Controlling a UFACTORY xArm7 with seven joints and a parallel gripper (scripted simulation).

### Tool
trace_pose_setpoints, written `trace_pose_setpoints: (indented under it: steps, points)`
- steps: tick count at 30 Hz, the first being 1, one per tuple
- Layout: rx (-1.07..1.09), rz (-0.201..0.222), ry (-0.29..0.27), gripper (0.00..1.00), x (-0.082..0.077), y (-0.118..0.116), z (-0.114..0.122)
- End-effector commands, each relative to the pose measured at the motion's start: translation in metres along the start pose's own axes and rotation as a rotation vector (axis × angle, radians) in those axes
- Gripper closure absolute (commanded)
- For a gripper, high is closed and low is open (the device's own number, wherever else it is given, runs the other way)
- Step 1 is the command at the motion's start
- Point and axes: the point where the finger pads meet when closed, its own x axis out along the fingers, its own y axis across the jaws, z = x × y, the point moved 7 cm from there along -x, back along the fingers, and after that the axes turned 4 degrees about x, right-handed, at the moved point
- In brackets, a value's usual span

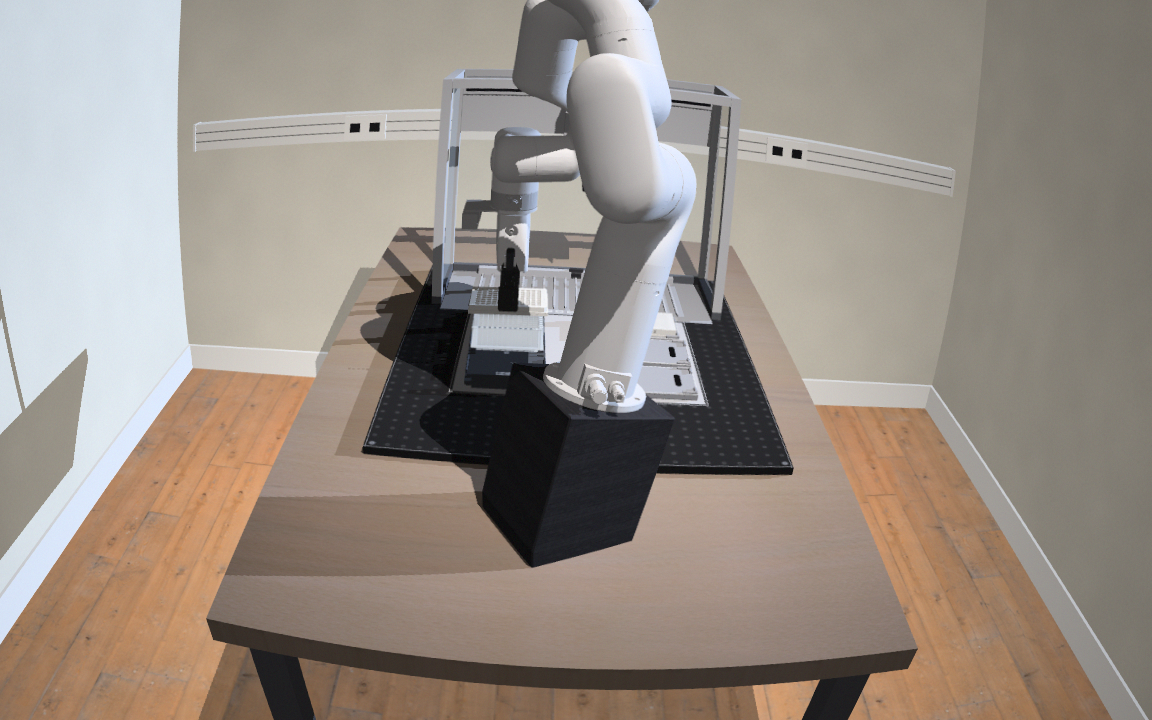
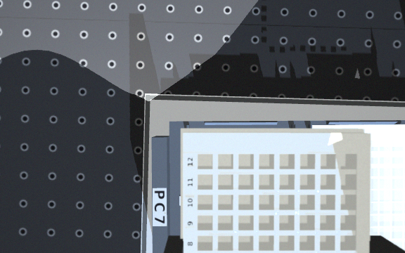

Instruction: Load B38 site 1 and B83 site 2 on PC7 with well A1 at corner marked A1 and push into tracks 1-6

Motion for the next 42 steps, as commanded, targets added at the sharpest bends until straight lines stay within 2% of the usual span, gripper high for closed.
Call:
trace_pose_setpoints:
  steps: [1, 11, 42]
  points:
    - [-0.006, 0.001, 0.005, 1.00, -0.001, 0.001, 0.000]
    - [-0.005, 0.001, 0.004, 1.00, -0.001, 0.001, -0.001]
    - [-0.005, 0.001, 0.004, 1.00, 0.044, 0.001, -0.001]
